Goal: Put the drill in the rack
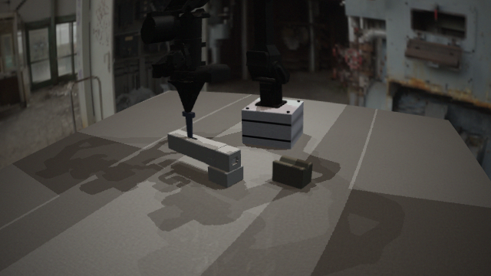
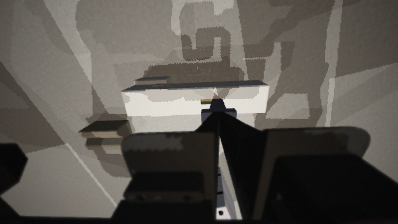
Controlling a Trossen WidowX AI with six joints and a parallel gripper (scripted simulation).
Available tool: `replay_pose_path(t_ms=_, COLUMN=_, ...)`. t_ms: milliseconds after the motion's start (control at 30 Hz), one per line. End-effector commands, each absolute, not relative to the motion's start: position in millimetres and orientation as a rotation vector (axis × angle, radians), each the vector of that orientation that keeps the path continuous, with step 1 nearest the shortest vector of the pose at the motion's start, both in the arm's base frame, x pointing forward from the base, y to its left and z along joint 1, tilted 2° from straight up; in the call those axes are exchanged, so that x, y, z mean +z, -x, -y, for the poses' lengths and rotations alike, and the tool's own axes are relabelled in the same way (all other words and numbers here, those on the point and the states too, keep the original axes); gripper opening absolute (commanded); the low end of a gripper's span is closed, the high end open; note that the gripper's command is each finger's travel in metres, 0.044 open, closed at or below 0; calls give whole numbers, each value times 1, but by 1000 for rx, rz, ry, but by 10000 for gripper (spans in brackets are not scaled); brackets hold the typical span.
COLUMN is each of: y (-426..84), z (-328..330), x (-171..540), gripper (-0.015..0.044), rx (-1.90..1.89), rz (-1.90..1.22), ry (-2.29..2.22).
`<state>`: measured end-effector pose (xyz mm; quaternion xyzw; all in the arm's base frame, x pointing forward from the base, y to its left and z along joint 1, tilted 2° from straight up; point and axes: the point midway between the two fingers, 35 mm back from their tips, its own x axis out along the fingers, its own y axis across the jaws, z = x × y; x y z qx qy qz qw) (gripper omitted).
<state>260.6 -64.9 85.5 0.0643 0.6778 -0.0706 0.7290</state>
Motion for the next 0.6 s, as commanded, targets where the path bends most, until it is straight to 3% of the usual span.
replay_pose_path(t_ms=0, y=-260, z=65, x=79, gripper=0, rx=-159, rz=-1510, ry=-145)
replay_pose_path(t_ms=567, y=-257, z=64, x=73, gripper=0, rx=-159, rz=-1510, ry=-145)
